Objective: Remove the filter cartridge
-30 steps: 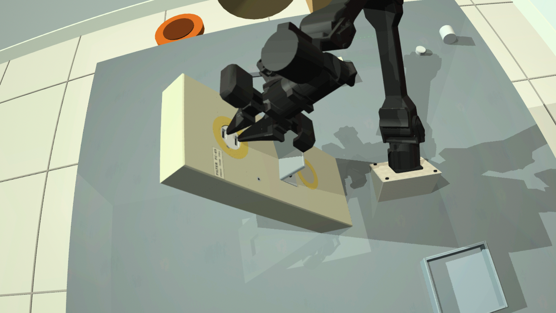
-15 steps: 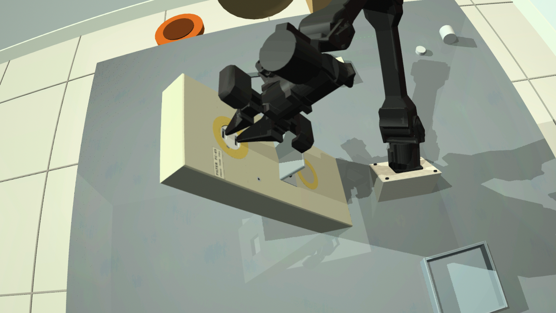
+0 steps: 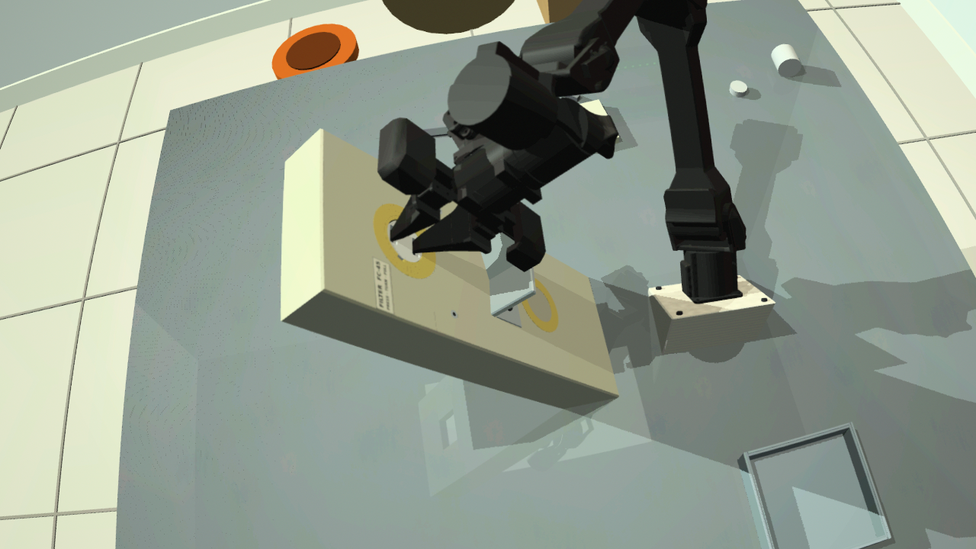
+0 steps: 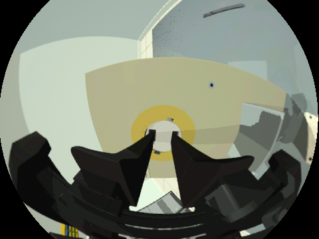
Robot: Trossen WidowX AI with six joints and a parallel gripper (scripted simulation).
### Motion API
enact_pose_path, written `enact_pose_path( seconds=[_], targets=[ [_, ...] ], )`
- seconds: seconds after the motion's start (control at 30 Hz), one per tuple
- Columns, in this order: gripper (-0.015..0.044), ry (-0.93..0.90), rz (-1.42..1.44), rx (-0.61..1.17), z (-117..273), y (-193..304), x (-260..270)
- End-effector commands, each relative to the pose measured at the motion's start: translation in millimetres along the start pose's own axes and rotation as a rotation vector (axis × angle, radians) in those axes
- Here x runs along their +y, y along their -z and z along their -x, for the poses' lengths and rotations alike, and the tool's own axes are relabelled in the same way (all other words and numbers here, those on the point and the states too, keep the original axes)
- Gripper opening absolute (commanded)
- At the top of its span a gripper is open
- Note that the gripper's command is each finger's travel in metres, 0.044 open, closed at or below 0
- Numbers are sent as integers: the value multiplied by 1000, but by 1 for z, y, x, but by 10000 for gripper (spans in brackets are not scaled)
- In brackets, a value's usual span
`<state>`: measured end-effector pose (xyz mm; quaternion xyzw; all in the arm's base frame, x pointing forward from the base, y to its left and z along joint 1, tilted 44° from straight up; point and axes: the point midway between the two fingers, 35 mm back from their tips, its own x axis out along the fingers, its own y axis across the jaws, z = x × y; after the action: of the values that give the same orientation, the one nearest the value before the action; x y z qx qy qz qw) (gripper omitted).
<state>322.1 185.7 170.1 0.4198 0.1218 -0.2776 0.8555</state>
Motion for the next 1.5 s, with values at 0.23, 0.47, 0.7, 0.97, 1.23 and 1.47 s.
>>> enact_pose_path(
  seconds=[0.23, 0.47, 0.7, 0.97, 1.23, 1.47],
  targets=[
    [109, 1, 6, 3, -6, 1, -1],
    [109, 1, 6, 3, -8, 1, -1],
    [109, 1, 6, 3, -10, 1, -1],
    [109, 1, 5, 3, -12, 1, -1],
    [82, -9, 13, 1, -6, 1, 0],
    [0, -9, 13, 1, -6, 1, 0]
  ],
)
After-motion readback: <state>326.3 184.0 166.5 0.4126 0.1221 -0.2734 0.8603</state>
